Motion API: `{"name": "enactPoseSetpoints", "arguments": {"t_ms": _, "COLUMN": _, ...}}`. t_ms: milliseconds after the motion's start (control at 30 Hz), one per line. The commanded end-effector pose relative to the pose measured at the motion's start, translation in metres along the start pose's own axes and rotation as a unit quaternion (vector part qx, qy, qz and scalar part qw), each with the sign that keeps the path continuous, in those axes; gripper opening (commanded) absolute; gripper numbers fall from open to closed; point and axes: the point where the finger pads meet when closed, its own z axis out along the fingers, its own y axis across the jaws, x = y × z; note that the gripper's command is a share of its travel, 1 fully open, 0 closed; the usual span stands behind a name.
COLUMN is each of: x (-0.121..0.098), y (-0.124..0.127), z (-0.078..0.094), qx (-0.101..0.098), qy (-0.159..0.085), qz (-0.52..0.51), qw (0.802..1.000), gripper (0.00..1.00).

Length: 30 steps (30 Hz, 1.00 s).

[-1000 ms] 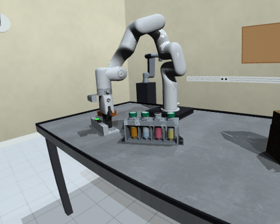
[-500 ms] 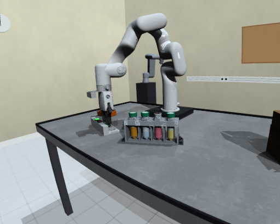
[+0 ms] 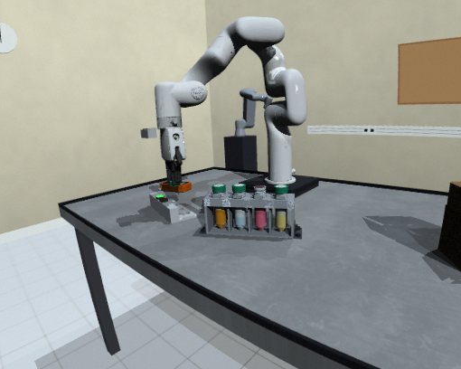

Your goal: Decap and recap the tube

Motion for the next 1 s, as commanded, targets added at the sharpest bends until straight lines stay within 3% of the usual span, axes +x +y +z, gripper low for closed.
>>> {"name": "enactPoseSetpoints", "arguments": {"t_ms": 0, "x": 0.001, "y": 0.000, "z": -0.016, "qx": -0.001, "qy": 0.002, "qz": 0.000, "qw": 1.000, "gripper": 0.00}}
{"name": "enactPoseSetpoints", "arguments": {"t_ms": 267, "x": 0.001, "y": 0.000, "z": -0.056, "qx": -0.001, "qy": 0.002, "qz": 0.000, "qw": 1.000, "gripper": 0.00}}
{"name": "enactPoseSetpoints", "arguments": {"t_ms": 400, "x": 0.001, "y": 0.000, "z": -0.056, "qx": -0.001, "qy": 0.002, "qz": 0.000, "qw": 1.000, "gripper": 0.00}}
{"name": "enactPoseSetpoints", "arguments": {"t_ms": 467, "x": -0.005, "y": -0.016, "z": -0.056, "qx": -0.001, "qy": 0.002, "qz": 0.083, "qw": 0.997, "gripper": 0.00}}
{"name": "enactPoseSetpoints", "arguments": {"t_ms": 533, "x": -0.005, "y": -0.016, "z": -0.056, "qx": -0.001, "qy": 0.002, "qz": 0.083, "qw": 0.997, "gripper": 0.00}}
{"name": "enactPoseSetpoints", "arguments": {"t_ms": 667, "x": -0.017, "y": -0.046, "z": -0.056, "qx": 0.000, "qy": 0.002, "qz": 0.208, "qw": 0.978, "gripper": 0.00}}
{"name": "enactPoseSetpoints", "arguments": {"t_ms": 967, "x": -0.037, "y": -0.099, "z": -0.056, "qx": 0.000, "qy": 0.002, "qz": 0.208, "qw": 0.978, "gripper": 0.00}}
